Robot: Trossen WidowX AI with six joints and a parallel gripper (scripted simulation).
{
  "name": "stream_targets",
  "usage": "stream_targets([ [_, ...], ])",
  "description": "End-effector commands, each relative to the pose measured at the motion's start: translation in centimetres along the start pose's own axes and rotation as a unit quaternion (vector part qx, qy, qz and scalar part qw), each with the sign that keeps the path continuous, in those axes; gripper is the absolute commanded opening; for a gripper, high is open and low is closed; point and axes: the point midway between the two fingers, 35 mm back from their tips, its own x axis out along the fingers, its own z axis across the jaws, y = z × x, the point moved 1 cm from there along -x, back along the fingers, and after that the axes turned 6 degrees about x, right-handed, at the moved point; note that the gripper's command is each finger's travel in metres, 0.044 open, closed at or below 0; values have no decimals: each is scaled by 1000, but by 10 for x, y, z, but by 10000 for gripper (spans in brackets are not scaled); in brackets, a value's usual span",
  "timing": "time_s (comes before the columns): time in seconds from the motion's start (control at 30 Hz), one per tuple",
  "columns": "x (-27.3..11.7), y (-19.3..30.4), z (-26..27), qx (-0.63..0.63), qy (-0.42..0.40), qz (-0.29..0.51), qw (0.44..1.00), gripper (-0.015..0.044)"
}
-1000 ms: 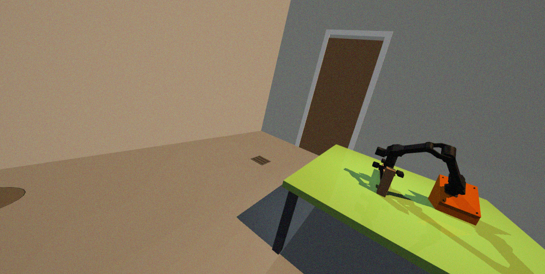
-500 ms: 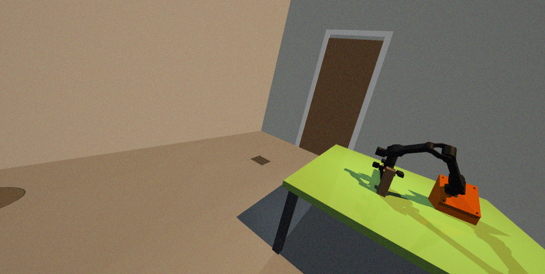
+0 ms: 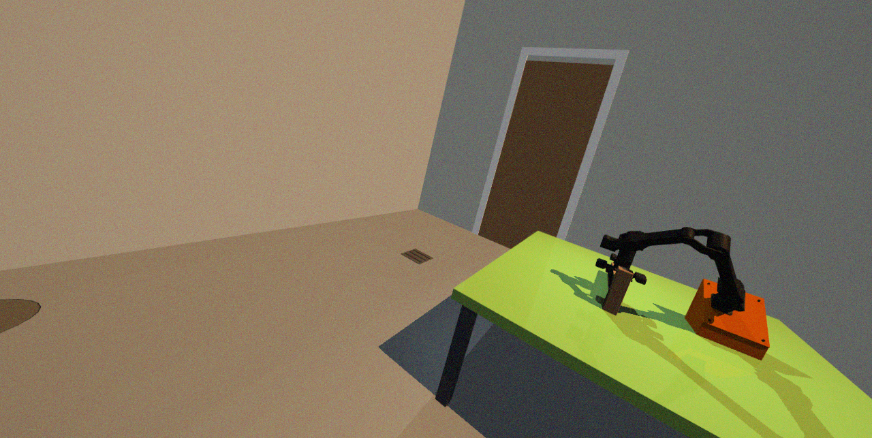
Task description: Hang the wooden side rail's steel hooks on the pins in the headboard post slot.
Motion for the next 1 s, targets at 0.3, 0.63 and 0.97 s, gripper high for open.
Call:
stream_targets([
  [0.3,-3,2,1,1,-4,1,1000,0],
  [0.63,-4,3,2,1,-4,1,1000,0],
  [0.97,-3,4,2,1,-4,1,1000,0],
])
